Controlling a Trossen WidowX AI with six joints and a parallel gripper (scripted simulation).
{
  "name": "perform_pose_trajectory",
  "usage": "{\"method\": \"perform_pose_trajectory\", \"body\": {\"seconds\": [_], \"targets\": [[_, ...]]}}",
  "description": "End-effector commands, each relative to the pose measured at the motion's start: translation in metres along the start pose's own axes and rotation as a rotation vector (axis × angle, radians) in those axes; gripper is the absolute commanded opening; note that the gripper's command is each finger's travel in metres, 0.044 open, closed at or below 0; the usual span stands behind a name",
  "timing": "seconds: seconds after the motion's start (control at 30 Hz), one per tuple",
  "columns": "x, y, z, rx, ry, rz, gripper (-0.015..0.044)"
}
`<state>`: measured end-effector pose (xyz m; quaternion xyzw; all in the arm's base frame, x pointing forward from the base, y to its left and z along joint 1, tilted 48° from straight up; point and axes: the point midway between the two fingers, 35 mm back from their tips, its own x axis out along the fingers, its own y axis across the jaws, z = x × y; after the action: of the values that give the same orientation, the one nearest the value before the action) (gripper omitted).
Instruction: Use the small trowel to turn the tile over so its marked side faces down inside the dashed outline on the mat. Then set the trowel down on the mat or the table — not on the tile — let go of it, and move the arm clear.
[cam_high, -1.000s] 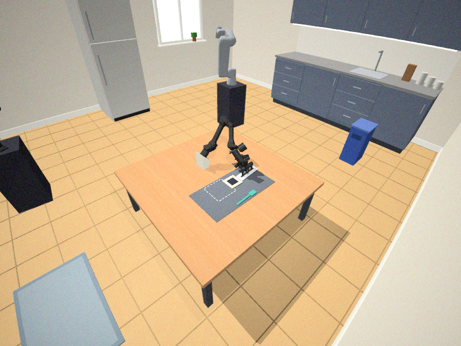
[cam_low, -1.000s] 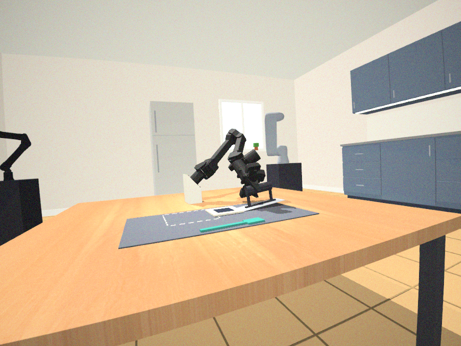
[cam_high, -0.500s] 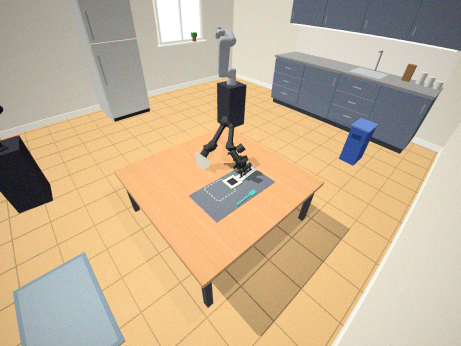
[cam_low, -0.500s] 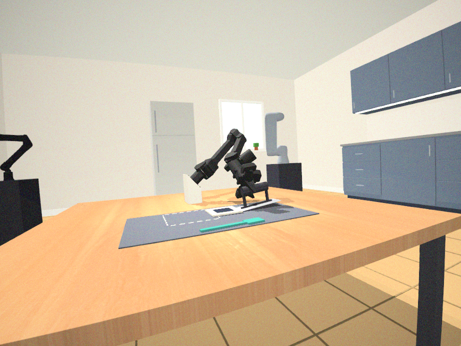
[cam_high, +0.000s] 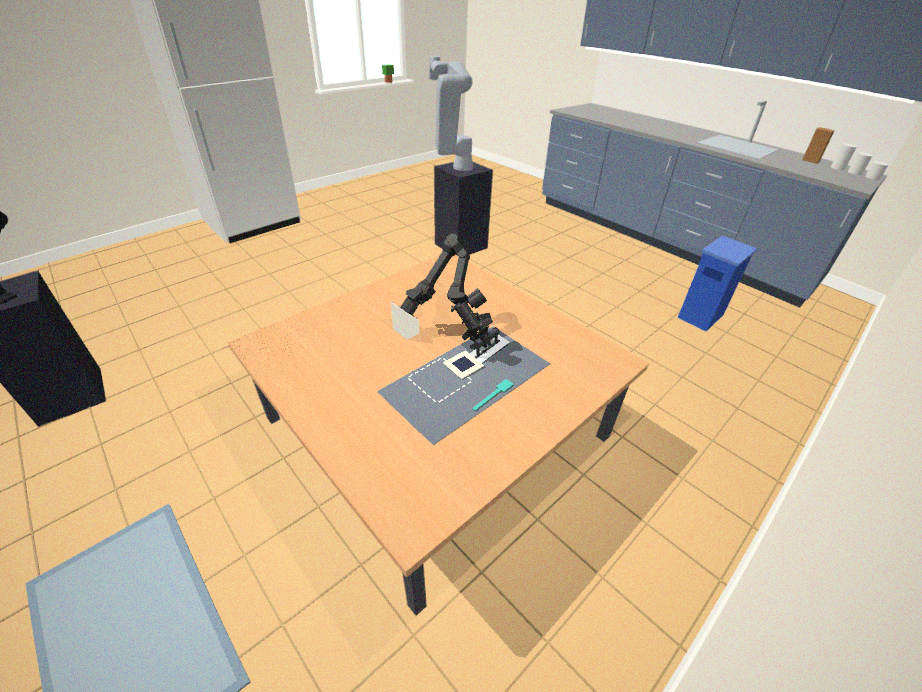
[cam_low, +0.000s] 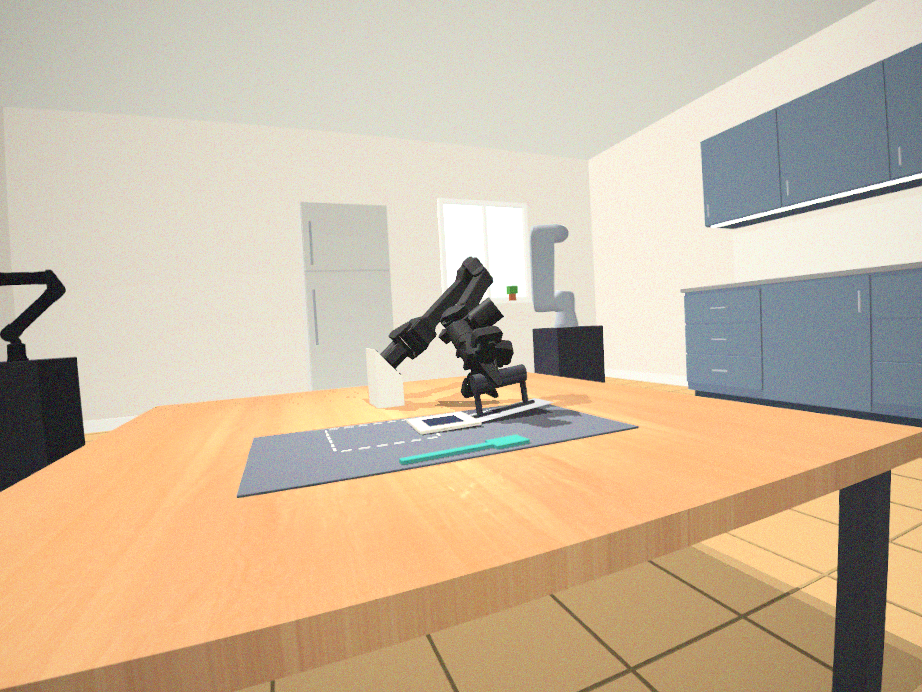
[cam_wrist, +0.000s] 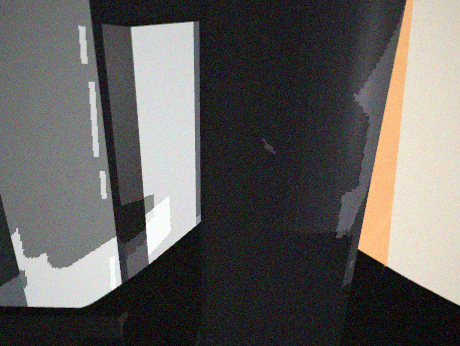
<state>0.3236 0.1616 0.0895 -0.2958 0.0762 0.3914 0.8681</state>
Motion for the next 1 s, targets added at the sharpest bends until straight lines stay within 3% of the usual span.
{"method": "perform_pose_trajectory", "body": {"seconds": [0.0, 0.97], "targets": [[-0.001, 0.001, -0.009, 0.003, 0.017, -0.003, 0.0000], [-0.031, -0.035, -0.017, -0.079, 0.086, -0.002, 0.0000]]}}
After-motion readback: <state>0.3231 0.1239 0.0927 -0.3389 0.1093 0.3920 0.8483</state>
